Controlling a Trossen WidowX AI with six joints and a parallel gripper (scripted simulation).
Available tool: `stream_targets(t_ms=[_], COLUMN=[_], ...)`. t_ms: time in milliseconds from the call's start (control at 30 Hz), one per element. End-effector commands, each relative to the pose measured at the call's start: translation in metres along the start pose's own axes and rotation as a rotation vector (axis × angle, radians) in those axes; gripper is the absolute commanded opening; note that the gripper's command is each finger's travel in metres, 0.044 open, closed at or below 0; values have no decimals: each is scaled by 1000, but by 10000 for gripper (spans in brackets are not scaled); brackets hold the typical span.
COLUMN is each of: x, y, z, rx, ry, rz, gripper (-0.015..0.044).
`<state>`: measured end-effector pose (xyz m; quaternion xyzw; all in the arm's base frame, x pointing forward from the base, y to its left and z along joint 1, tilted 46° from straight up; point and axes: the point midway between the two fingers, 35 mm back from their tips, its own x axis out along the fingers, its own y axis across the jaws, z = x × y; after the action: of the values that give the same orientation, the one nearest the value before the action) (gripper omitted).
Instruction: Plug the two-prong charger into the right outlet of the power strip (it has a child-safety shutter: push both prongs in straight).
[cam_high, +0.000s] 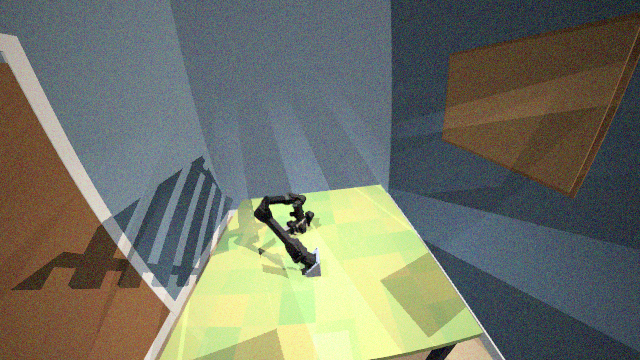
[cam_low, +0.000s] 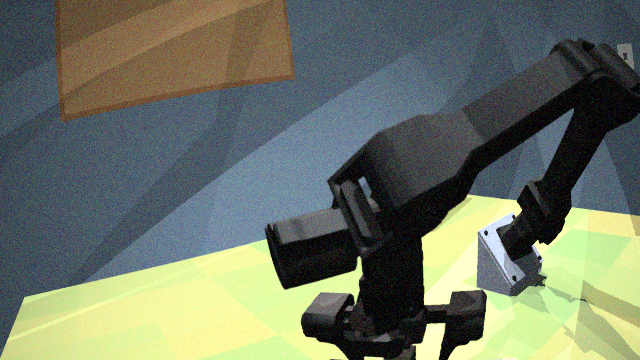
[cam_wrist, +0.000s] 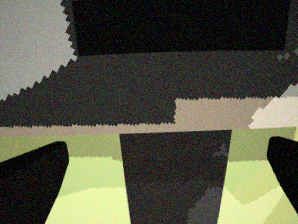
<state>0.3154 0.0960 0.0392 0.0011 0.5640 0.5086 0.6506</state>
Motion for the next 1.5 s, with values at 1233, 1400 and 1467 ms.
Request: stream_targets(t_ms=[1233,1400,1467], x=[3,4,4], y=[-2,-2,-2], z=[-32,-39,-42], rx=[-12,-12,-12], ry=[-17,-16,-16], rz=[2,2,2], gripper=[440,440,440])
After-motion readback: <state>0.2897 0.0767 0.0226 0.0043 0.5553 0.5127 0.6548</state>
